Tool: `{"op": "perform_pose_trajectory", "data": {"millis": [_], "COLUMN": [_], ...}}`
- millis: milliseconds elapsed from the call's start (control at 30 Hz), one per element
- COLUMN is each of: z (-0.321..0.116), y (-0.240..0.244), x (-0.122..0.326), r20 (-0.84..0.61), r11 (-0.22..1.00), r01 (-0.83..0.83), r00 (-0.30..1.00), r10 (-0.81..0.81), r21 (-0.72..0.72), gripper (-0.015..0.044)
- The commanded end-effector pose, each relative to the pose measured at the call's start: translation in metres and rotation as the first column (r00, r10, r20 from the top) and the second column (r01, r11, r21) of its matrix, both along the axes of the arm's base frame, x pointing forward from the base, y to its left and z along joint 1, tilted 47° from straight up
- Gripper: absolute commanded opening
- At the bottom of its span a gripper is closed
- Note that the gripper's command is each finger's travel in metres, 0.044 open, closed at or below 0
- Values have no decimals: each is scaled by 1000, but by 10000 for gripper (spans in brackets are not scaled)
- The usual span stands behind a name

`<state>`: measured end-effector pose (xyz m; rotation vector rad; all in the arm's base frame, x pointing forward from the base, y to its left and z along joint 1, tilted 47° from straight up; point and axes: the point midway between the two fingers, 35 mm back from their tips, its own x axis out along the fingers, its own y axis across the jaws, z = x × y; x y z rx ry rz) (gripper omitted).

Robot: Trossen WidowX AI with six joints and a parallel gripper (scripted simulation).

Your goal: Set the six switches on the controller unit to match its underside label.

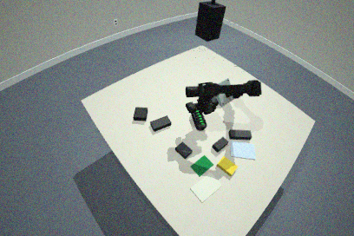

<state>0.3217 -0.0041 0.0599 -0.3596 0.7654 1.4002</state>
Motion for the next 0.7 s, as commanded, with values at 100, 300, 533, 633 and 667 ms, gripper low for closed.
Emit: {"op": "perform_pose_trajectory", "data": {"millis": [100, 300, 533, 633, 667], "z": [-19, -38, -60, -62, -62], "y": [-11, -21, -32, -33, -32], "x": [15, 27, 34, 35, 35], "r20": [-95, -172, -245, -252, -252], "r11": [1000, 999, 996, 995, 995], "r01": [-2, -22, -58, -61, -61], "r00": [995, 985, 967, 965, 964], "r10": [3, 27, 73, 78, 79], "r21": [10, 31, 71, 76, 76], "gripper": [0, 0, 0, 0, 0]}}
